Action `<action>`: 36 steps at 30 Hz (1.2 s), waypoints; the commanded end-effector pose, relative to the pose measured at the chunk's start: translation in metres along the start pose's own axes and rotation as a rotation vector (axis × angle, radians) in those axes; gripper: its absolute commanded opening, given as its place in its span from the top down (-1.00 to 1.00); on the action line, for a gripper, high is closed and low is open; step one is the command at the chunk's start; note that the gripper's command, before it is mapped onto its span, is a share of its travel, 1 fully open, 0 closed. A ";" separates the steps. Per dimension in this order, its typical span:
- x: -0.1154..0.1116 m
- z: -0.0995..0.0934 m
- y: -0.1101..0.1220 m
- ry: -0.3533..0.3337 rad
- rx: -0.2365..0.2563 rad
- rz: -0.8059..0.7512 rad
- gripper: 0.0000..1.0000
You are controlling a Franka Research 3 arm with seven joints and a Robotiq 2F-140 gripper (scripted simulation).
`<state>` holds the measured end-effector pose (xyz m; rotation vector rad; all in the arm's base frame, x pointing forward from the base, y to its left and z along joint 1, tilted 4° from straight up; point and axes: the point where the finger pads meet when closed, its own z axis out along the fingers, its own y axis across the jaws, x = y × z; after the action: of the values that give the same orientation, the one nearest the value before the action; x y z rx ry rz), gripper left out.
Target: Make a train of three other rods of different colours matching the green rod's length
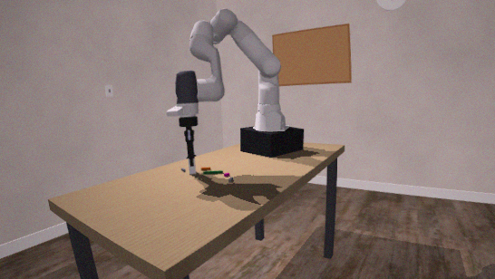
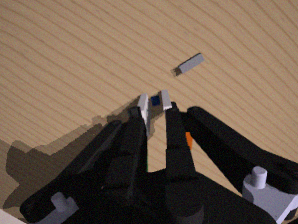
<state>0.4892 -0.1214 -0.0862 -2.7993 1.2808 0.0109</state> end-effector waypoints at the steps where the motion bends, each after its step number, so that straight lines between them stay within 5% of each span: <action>1: 0.002 0.000 -0.001 0.003 0.002 0.003 0.75; 18: 0.002 -0.006 -0.001 0.003 0.002 0.003 0.71; 36: 0.001 -0.080 -0.001 0.003 0.002 0.003 0.71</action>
<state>0.4965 -0.1269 -0.0154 -2.7730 1.3297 -0.0293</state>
